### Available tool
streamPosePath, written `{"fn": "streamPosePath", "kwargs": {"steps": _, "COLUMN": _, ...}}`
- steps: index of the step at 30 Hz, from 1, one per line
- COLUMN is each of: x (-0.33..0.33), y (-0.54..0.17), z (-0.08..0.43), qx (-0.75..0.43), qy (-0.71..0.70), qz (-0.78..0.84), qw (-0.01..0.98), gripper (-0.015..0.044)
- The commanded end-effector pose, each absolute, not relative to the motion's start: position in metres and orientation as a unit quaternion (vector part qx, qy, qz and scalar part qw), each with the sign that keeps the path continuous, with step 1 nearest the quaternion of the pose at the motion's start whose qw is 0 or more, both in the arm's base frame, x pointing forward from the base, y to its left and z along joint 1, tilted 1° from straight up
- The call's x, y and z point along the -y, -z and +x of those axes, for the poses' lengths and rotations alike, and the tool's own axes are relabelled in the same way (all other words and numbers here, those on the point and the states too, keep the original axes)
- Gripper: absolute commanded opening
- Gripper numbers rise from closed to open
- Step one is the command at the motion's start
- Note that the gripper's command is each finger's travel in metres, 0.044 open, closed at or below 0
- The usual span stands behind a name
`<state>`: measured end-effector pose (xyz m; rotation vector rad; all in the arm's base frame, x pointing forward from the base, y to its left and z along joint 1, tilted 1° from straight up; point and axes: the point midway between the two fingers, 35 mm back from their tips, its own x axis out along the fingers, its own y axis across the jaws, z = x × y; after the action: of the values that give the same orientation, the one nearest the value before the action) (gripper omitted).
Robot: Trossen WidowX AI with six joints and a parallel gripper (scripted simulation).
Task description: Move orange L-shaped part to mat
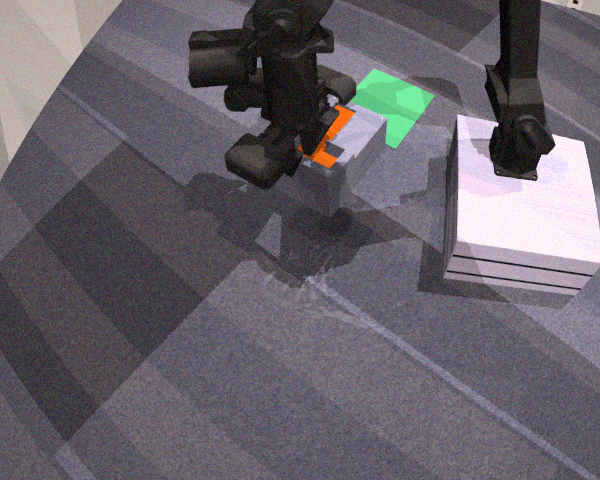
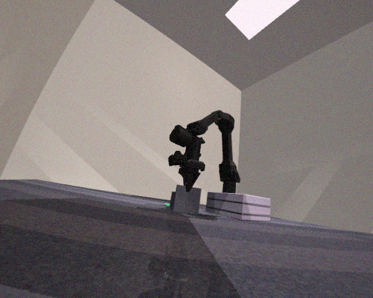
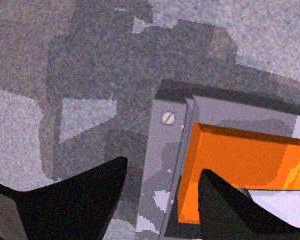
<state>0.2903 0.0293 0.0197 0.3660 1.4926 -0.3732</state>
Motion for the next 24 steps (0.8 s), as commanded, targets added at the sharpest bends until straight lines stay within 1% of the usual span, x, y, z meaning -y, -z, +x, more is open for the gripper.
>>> {"fn": "streamPosePath", "kwargs": {"steps": 1, "x": -0.029, "y": -0.011, "z": 0.289, "qx": -0.674, "qy": 0.168, "qz": 0.165, "qw": 0.7, "gripper": 0.018}}
{"fn": "streamPosePath", "kwargs": {"steps": 16, "x": -0.029, "y": 0.014, "z": 0.289, "qx": -0.674, "qy": 0.168, "qz": 0.165, "qw": 0.7, "gripper": 0.018}}
{"fn": "streamPosePath", "kwargs": {"steps": 24, "x": -0.029, "y": 0.015, "z": 0.289, "qx": -0.674, "qy": 0.168, "qz": 0.165, "qw": 0.7, "gripper": 0.018}}
